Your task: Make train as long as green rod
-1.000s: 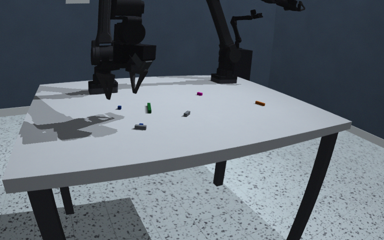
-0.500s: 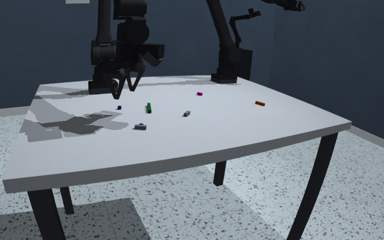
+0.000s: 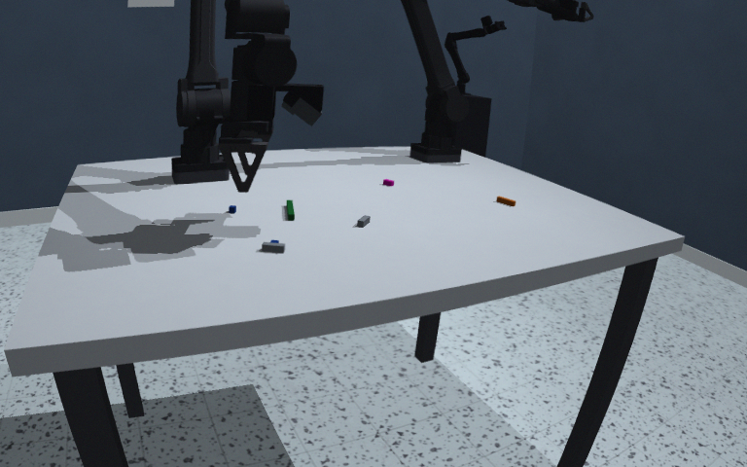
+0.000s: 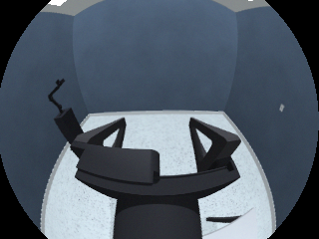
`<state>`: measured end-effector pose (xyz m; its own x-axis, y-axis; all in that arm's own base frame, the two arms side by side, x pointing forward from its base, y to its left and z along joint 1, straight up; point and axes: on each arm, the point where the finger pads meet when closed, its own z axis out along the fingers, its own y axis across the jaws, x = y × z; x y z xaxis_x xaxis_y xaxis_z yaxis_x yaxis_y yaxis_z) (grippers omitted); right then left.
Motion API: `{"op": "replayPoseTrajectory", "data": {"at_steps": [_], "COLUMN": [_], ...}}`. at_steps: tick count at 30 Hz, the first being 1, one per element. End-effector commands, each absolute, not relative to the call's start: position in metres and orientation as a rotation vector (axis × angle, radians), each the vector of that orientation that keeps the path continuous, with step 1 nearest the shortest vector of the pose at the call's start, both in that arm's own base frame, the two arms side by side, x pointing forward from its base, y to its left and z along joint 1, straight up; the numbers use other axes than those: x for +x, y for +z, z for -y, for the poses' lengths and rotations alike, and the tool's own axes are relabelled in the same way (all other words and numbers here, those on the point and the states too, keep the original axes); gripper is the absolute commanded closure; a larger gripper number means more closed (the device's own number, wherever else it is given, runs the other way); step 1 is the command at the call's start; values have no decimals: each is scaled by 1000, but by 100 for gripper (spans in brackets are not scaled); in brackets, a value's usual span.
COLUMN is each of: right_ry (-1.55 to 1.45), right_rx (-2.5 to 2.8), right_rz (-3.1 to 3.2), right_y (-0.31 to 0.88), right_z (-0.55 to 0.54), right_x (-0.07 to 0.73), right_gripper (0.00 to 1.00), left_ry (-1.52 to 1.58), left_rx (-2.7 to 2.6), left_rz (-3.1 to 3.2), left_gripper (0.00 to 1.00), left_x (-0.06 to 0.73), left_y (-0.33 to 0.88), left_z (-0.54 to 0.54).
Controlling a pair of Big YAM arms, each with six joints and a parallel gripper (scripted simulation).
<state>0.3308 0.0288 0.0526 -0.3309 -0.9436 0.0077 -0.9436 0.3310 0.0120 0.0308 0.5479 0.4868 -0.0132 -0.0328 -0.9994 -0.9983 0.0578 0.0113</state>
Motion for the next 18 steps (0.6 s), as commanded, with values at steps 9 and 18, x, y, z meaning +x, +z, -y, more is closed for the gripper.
{"op": "replayPoseTrajectory", "data": {"at_steps": [9, 18], "right_ry": [46, 55], "right_rx": [2262, 2270], "right_rz": [2237, 2236], "right_y": [68, 71], "right_z": [-41, -38], "right_x": [339, 342], "right_gripper": [0, 0], "left_ry": [1175, 1175], "left_rx": [-1175, -1175], "left_rz": [-1231, -1231], "left_gripper": [0, 0], "left_x": [26, 26], "left_y": [501, 501], "left_z": [-544, -544]}}
